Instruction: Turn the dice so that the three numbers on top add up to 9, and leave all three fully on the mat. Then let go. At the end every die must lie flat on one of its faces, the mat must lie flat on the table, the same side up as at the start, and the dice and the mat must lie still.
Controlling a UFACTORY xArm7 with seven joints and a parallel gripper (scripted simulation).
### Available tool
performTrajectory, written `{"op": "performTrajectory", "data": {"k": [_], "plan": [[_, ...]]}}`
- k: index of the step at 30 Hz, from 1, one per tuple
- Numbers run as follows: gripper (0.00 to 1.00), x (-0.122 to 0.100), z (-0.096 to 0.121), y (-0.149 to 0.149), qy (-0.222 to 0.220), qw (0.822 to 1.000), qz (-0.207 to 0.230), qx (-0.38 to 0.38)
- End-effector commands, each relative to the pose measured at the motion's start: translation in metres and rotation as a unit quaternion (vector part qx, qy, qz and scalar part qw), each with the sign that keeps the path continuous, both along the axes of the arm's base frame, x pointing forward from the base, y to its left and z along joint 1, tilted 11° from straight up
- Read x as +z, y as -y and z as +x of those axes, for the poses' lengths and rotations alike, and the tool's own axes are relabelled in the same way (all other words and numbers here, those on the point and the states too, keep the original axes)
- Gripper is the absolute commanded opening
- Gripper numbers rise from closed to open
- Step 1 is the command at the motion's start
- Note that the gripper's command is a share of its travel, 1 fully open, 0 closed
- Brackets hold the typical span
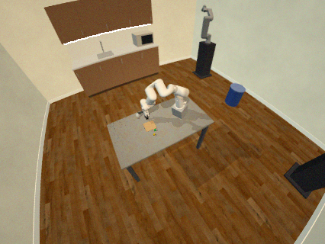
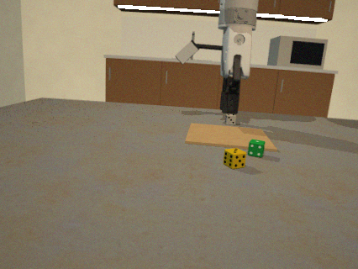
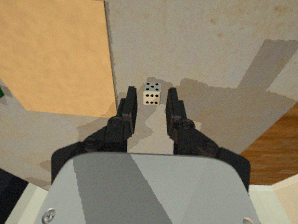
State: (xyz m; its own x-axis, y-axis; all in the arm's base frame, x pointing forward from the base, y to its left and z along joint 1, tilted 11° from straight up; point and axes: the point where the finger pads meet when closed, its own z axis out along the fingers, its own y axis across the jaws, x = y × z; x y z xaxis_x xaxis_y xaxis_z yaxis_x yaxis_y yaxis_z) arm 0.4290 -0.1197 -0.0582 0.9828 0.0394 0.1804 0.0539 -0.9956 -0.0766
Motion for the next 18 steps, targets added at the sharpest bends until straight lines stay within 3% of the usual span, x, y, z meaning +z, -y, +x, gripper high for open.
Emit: {"op": "performTrajectory", "data": {"k": [1, 18], "plan": [[0.36, 0.001, 0.001, 0.001, 0.001, 1.000, 0.000, -0.001], [0.36, -0.009, 0.003, 0.000, 0.001, 1.000, 0.000, -0.001]]}}
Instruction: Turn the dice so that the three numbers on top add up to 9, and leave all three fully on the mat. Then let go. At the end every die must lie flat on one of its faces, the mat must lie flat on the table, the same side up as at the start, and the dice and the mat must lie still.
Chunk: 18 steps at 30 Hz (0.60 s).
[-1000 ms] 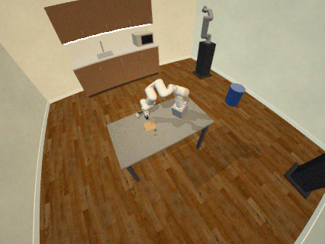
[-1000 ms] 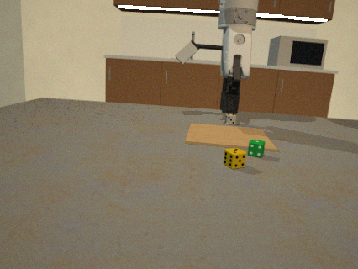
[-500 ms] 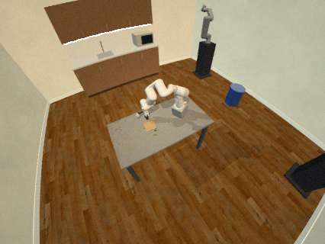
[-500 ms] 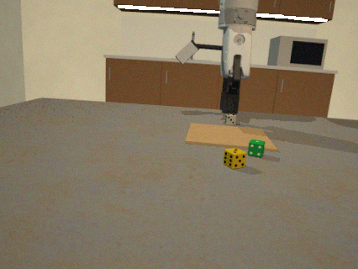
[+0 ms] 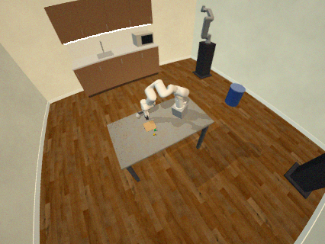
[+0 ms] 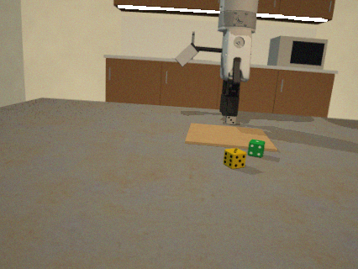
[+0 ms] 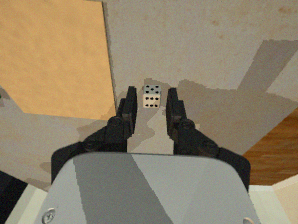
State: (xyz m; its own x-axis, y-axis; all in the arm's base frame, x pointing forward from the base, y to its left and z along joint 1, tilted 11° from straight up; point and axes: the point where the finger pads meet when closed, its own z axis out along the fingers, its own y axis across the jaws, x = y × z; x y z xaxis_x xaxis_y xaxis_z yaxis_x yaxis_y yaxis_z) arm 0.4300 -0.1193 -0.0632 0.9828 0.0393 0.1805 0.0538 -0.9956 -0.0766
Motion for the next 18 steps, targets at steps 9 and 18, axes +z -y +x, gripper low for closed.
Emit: {"op": "performTrajectory", "data": {"k": [9, 18], "plan": [[0.36, -0.015, 0.004, -0.001, 0.001, 1.000, 0.000, -0.001], [0.36, -0.017, 0.004, -0.001, 0.001, 1.000, 0.000, -0.001]]}}
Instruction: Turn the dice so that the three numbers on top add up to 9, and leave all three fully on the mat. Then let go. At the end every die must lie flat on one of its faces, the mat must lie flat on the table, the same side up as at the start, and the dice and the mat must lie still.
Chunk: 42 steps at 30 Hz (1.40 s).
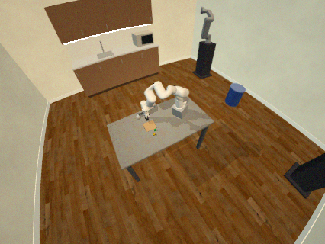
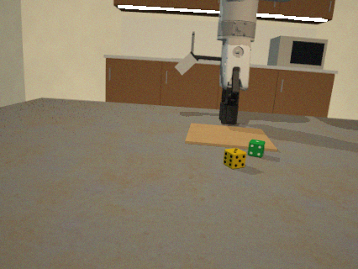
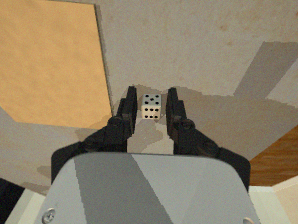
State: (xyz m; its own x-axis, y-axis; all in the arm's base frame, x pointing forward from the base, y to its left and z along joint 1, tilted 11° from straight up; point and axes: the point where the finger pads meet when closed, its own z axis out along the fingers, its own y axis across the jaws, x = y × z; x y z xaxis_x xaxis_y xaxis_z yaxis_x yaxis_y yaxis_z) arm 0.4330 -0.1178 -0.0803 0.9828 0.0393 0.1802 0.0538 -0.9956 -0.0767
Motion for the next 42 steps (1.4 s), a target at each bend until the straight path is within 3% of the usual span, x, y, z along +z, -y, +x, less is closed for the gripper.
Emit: {"op": "performTrajectory", "data": {"k": [1, 34, 35, 42], "plan": [[0.36, 0.0001, 0.0012, 0.0008, 0.002, 1.000, -0.001, -0.001], [0.36, 0.0001, 0.0012, 0.0008, 0.002, 1.000, -0.001, -0.001], [0.15, 0.0001, 0.0012, 0.0008, 0.002, 1.000, -0.001, -0.001], [0.15, 0.0001, 0.0012, 0.0008, 0.002, 1.000, -0.001, -0.001]]}}
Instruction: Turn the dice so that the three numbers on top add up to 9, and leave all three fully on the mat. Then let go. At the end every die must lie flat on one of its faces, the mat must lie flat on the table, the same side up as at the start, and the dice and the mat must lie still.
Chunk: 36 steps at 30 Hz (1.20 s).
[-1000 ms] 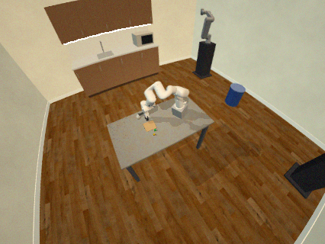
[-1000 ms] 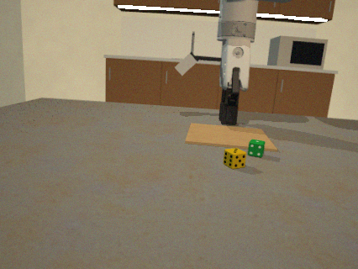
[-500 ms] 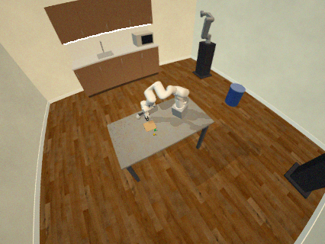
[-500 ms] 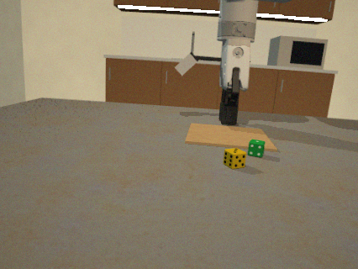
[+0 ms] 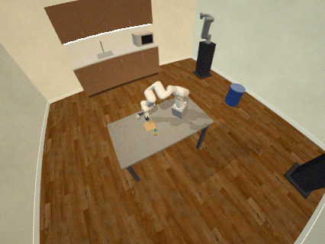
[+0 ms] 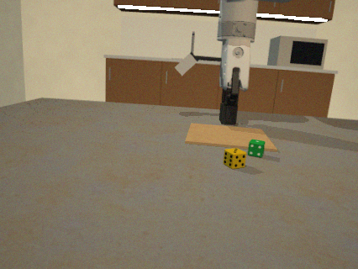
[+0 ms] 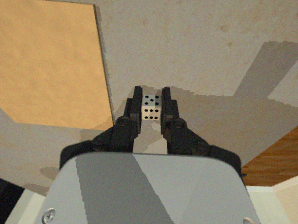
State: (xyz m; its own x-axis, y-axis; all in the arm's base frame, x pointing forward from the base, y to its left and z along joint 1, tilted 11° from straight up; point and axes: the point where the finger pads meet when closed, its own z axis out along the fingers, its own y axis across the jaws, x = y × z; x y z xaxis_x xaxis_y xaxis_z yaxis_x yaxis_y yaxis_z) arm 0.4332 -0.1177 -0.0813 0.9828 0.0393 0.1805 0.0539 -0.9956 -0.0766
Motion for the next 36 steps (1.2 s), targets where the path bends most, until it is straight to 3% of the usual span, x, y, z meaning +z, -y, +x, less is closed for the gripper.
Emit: {"op": "performTrajectory", "data": {"k": [1, 28, 36], "plan": [[0.15, 0.001, 0.001, 0.001, 0.001, 1.000, 0.000, -0.001], [0.15, 0.002, 0.001, 0.001, 0.001, 1.000, 0.000, -0.001], [0.15, 0.028, -0.004, 0.003, 0.001, 1.000, -0.001, -0.001]]}}
